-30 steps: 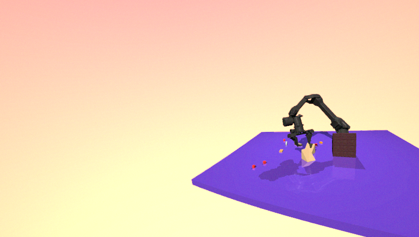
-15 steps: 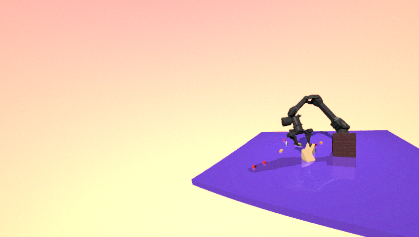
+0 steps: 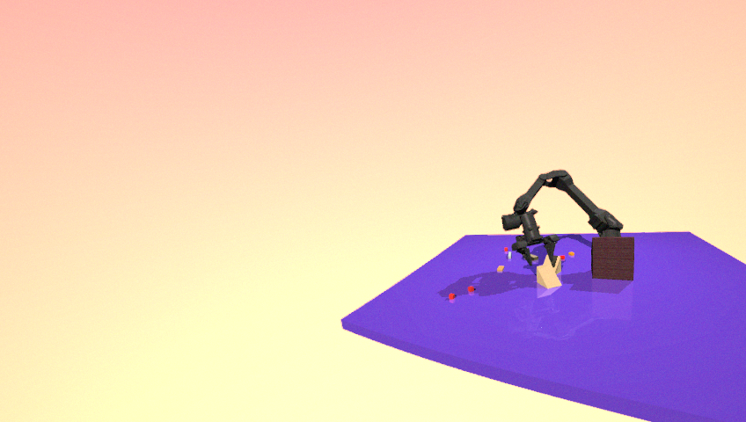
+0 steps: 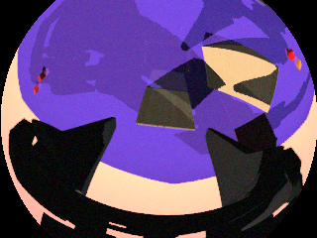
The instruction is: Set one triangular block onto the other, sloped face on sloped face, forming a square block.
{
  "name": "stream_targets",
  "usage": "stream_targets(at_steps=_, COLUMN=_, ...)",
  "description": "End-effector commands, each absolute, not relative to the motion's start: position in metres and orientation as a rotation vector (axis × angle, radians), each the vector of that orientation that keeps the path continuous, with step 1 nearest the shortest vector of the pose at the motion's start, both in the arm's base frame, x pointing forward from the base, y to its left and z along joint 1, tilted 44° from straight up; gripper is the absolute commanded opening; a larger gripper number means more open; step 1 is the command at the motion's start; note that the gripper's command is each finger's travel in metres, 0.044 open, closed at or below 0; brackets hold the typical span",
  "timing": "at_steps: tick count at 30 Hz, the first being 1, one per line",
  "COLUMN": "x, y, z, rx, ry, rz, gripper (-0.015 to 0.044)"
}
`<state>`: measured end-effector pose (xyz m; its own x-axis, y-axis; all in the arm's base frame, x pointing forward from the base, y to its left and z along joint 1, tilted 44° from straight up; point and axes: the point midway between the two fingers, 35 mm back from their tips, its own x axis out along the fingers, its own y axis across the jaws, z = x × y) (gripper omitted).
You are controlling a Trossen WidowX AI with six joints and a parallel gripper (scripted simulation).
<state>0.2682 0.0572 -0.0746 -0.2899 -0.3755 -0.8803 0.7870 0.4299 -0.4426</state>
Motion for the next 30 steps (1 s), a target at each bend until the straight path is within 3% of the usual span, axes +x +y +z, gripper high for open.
stream_targets(at_steps=1, x=0.266, y=0.054, z=-0.082, rx=0.384, ry=1.461, rz=-1.189, gripper=0.044)
stream_targets(at_steps=30, x=0.25, y=0.036, z=-0.123, rx=0.383, ry=1.461, rz=-1.19, gripper=0.044)
